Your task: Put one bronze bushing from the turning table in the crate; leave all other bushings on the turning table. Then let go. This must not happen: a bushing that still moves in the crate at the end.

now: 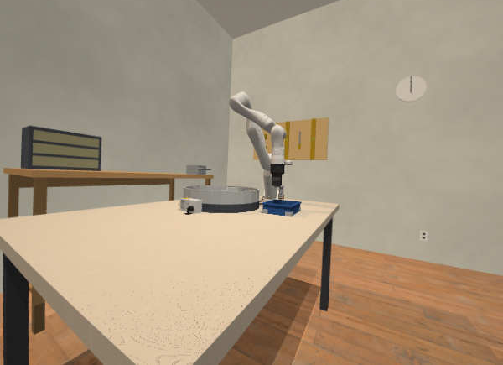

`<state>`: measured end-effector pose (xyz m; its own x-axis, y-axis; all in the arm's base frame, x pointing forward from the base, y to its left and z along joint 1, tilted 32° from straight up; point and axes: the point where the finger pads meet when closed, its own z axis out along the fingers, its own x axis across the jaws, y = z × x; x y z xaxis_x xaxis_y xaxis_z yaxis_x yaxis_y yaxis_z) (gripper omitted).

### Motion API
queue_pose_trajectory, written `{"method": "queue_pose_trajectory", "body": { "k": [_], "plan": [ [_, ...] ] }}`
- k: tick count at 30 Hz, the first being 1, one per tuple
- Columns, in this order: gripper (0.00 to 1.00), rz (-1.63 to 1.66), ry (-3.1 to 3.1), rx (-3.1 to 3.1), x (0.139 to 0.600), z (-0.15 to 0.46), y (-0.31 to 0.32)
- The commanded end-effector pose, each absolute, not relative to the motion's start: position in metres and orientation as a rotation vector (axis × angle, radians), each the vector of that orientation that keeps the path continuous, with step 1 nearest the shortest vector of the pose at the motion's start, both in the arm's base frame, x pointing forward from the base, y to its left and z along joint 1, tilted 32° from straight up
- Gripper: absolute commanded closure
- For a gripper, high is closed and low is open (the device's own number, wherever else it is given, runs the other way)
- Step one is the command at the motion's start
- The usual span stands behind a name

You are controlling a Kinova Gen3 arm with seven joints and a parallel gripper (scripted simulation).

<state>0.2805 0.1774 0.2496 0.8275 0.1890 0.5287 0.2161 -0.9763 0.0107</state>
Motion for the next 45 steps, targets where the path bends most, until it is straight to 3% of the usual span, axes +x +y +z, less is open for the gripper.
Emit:
{"method": "queue_pose_trajectory", "body": {
  "k": [1, 45],
  "plan": [
    [1.00, -0.850, -0.319, -2.957, 0.282, 0.249, 0.176],
    [1.00, -0.847, -0.332, -2.953, 0.289, 0.236, 0.181]
  ]
}}
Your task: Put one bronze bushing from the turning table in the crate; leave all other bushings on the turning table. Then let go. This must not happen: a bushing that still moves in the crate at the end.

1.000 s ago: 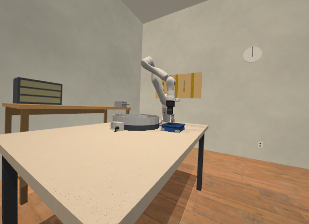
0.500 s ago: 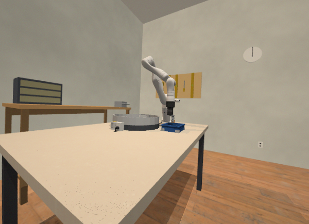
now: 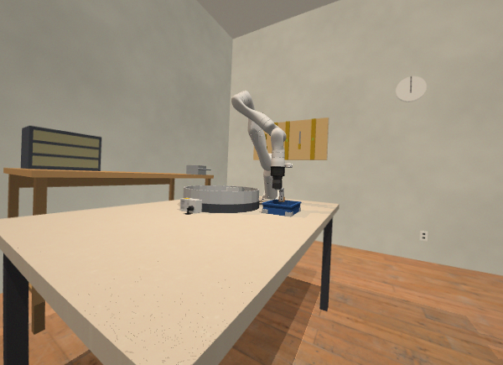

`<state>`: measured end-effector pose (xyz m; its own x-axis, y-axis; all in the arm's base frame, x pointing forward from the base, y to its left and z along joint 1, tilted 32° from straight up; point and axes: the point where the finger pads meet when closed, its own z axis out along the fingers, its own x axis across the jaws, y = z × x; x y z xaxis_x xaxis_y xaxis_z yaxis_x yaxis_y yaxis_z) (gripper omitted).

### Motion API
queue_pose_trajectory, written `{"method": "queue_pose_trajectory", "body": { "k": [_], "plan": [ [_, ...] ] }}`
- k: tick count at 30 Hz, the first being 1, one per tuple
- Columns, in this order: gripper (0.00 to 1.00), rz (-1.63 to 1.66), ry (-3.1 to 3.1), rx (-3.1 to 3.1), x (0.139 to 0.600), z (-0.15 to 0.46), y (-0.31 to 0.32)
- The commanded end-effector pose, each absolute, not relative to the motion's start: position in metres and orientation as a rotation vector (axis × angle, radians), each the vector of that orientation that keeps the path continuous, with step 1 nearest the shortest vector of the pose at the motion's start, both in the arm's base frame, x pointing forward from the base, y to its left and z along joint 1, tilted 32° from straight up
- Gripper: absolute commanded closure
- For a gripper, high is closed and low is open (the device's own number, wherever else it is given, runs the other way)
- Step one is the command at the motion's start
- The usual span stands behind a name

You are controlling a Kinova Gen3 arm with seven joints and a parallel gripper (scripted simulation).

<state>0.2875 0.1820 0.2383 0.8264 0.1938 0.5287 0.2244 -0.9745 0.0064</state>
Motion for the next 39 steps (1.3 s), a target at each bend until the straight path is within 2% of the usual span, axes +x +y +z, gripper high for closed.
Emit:
{"method": "queue_pose_trajectory", "body": {
  "k": [1, 39],
  "plan": [
    [1.00, -0.847, -0.332, -2.953, 0.289, 0.236, 0.181],
    [1.00, -0.844, -0.346, -2.947, 0.296, 0.224, 0.186]
  ]
}}
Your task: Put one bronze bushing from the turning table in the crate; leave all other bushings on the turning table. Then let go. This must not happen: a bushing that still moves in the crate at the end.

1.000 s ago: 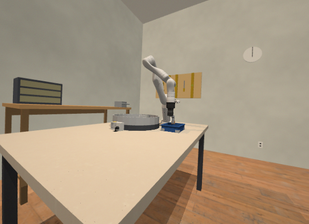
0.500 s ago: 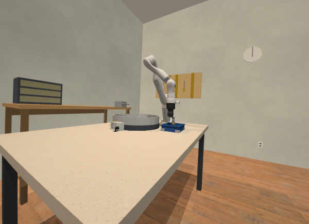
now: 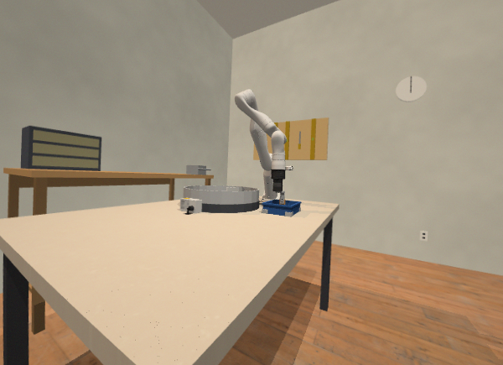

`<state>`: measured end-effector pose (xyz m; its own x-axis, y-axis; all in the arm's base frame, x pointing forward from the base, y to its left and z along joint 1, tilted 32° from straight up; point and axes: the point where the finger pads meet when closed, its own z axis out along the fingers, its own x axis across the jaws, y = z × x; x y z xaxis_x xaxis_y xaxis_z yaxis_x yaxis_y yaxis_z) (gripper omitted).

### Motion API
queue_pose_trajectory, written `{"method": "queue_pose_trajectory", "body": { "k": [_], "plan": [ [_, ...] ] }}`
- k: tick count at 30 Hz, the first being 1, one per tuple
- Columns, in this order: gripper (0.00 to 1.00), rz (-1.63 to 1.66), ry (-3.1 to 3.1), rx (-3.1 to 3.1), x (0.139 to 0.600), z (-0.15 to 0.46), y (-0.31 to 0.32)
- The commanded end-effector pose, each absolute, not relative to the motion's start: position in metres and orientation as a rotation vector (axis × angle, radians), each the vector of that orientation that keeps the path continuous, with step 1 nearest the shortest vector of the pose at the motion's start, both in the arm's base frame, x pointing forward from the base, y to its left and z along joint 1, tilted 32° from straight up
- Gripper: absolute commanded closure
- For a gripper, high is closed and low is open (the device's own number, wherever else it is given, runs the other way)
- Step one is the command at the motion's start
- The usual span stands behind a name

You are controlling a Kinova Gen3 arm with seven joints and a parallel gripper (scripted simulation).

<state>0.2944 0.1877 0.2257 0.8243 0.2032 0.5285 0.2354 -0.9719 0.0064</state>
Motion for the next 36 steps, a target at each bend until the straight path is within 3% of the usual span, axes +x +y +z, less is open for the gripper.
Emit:
{"method": "queue_pose_trajectory", "body": {
  "k": [1, 36],
  "plan": [
    [1.00, -0.844, -0.346, -2.947, 0.296, 0.224, 0.186],
    [1.00, -0.843, -0.360, -2.941, 0.303, 0.212, 0.192]
  ]
}}
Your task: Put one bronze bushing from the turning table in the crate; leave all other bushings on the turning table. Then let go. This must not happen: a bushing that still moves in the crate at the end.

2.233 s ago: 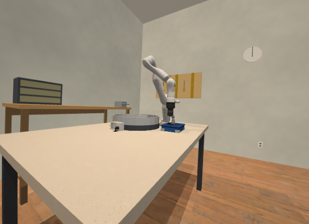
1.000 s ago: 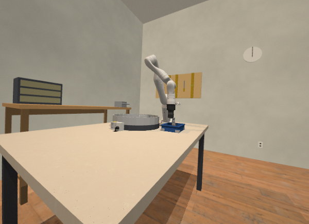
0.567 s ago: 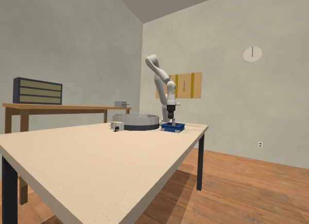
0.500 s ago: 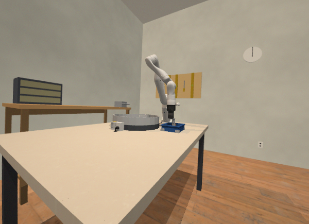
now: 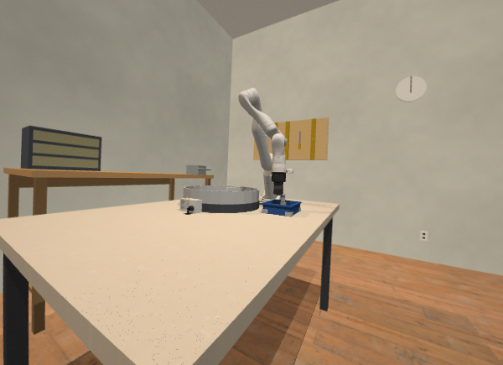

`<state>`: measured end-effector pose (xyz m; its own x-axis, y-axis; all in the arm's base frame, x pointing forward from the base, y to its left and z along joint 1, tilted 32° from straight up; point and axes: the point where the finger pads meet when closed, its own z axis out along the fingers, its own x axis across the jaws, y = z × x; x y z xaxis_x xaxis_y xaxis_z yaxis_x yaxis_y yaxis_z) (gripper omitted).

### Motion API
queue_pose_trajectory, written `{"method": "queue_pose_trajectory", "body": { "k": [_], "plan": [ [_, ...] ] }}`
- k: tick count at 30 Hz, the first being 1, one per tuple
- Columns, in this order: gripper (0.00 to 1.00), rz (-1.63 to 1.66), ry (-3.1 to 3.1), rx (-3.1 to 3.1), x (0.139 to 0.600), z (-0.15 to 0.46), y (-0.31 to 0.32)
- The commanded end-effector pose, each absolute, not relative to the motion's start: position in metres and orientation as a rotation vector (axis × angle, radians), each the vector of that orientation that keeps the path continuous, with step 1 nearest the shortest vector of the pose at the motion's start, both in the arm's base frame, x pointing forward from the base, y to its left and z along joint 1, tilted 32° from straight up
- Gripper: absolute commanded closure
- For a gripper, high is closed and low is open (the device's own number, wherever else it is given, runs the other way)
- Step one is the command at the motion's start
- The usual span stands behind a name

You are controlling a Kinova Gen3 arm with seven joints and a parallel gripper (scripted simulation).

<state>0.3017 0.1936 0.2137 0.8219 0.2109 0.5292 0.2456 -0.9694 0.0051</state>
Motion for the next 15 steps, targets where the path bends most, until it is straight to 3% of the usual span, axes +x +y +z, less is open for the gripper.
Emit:
{"method": "queue_pose_trajectory", "body": {
  "k": [1, 15],
  "plan": [
    [1.00, -0.843, -0.364, -2.939, 0.3024, 0.2131, 0.1925],
    [1.00, -0.846, -0.344, -2.947, 0.3050, 0.2096, 0.1875]
  ]
}}
